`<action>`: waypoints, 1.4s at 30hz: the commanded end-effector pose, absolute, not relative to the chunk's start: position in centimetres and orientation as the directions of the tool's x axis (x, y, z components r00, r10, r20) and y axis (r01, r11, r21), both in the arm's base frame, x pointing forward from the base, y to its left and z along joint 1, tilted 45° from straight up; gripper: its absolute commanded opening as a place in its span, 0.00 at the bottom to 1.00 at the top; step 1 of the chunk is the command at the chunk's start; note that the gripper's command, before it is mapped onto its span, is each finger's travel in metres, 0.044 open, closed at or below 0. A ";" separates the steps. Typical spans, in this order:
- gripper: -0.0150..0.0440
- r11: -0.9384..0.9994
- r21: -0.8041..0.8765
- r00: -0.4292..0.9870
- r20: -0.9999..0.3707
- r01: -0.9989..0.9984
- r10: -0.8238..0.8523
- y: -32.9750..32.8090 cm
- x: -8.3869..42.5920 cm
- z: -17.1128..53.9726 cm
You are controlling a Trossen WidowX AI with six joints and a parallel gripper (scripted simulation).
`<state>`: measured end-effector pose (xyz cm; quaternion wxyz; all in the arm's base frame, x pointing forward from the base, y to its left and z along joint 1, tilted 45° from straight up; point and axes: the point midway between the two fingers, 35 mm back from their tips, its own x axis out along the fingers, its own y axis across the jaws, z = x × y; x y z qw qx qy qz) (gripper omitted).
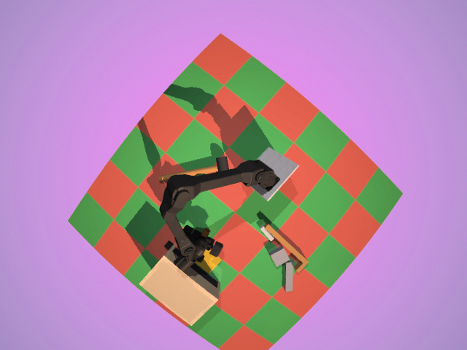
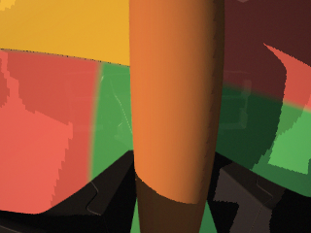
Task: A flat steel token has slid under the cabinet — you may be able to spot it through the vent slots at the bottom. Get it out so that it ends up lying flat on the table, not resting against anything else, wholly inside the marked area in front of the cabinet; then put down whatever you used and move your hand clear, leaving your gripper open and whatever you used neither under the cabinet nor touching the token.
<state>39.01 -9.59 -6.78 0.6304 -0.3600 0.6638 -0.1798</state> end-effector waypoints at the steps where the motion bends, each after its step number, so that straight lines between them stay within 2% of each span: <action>1: 0.25 0.676 -0.690 0.049 -0.708 -0.259 -0.704 -9.7 38.3 -6.8; 42: 0.25 0.675 -0.690 0.047 -0.708 -0.261 -0.705 -10.9 34.5 -6.0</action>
